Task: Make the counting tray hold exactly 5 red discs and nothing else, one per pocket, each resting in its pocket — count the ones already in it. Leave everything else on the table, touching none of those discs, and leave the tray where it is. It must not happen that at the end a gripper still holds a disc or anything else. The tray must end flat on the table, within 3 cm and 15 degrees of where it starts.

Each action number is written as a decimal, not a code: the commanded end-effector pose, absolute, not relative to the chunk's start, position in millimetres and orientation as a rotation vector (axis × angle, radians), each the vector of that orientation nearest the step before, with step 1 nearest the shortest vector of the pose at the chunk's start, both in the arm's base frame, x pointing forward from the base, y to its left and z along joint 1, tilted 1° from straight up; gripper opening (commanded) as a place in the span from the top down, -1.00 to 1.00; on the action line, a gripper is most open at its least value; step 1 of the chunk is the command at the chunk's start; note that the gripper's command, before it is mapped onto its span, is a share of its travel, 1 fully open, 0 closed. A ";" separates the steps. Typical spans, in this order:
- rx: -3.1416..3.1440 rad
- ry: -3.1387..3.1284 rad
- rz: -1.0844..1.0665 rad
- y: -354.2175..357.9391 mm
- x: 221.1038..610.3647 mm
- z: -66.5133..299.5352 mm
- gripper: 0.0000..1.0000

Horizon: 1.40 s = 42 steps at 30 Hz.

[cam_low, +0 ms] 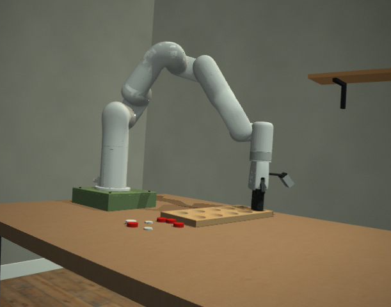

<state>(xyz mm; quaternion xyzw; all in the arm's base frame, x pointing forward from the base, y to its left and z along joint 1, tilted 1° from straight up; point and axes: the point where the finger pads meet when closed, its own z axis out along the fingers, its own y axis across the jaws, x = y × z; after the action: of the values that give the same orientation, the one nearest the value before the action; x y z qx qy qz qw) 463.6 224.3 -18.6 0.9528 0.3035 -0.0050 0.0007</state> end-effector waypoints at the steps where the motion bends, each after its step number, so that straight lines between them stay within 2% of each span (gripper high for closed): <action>1: 2.992 0.953 -0.010 224.9 464.8 -17.2 0.33; 19: 2.992 0.953 -0.010 224.9 464.9 -16.5 0.33; 30: 2.993 0.953 -0.010 223.6 466.6 81.3 0.33; 32: 2.993 0.953 -0.010 223.5 466.6 82.4 0.33; 33: 2.993 0.953 -0.010 223.5 466.6 82.4 0.07; 42: 2.993 0.953 -0.010 223.5 466.6 82.4 0.07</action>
<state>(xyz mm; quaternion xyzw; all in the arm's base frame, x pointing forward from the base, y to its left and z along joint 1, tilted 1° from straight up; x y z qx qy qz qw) 464.8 222.7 79.7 0.9528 0.3036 -0.0063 0.0009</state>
